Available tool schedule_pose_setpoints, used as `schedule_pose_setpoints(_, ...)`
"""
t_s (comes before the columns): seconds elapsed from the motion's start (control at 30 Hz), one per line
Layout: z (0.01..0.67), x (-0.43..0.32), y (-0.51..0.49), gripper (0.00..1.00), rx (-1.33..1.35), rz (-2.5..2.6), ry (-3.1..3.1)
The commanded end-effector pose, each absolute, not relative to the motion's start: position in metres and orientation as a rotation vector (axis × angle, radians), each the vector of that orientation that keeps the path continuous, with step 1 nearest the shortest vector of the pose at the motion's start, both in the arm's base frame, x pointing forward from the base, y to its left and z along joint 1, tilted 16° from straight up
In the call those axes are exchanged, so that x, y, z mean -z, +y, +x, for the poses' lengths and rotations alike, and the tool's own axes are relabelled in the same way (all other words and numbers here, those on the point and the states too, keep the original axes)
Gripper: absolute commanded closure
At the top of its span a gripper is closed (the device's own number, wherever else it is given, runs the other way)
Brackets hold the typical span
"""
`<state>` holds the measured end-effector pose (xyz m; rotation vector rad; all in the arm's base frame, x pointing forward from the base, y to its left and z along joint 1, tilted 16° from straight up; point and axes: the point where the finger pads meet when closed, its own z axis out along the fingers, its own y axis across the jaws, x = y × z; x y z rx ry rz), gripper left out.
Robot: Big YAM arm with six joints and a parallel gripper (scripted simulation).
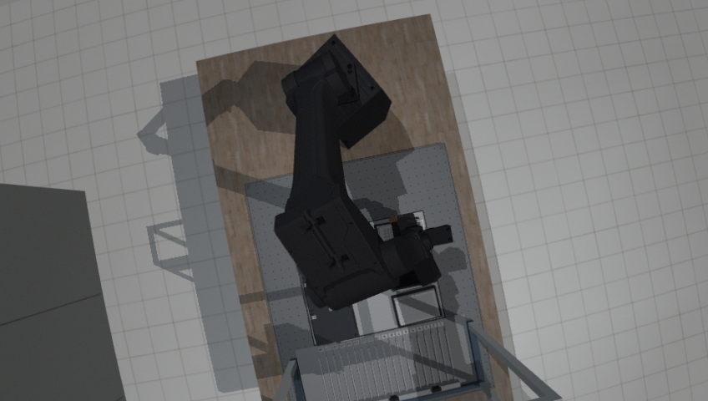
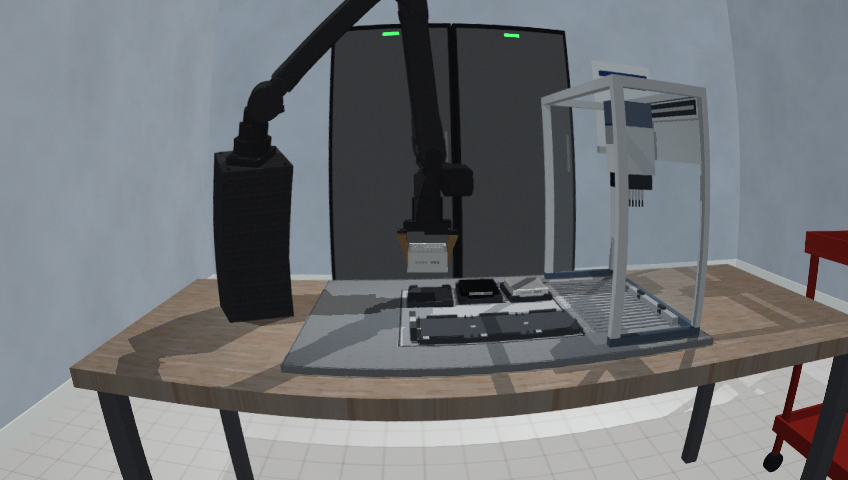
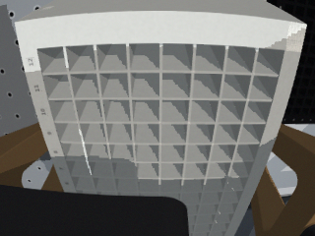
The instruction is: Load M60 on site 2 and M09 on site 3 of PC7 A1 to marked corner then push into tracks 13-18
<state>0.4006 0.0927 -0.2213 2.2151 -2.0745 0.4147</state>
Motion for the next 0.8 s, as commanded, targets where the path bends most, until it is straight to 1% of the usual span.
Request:
schedule_pose_setpoints(0.0, 0.408, 0.2, 0.108, 1.0, -0.441, 2.241, -2.086)
schedule_pose_setpoints(0.17, 0.412, 0.19, 0.112, 1.0, -0.45, 2.246, -2.093)
schedule_pose_setpoints(0.23, 0.405, 0.188, 0.11, 1.0, -0.44, 2.24, -2.085)
schedule_pose_setpoints(0.37, 0.409, 0.194, 0.106, 1.0, -0.44, 2.237, -2.09)
schedule_pose_setpoints(0.43, 0.427, 0.182, 0.098, 1.0, -0.454, 2.276, -2.056)
schedule_pose_setpoints(0.77, 0.45, 0.172, 0.077, 1.0, -0.455, 2.278, -2.058)
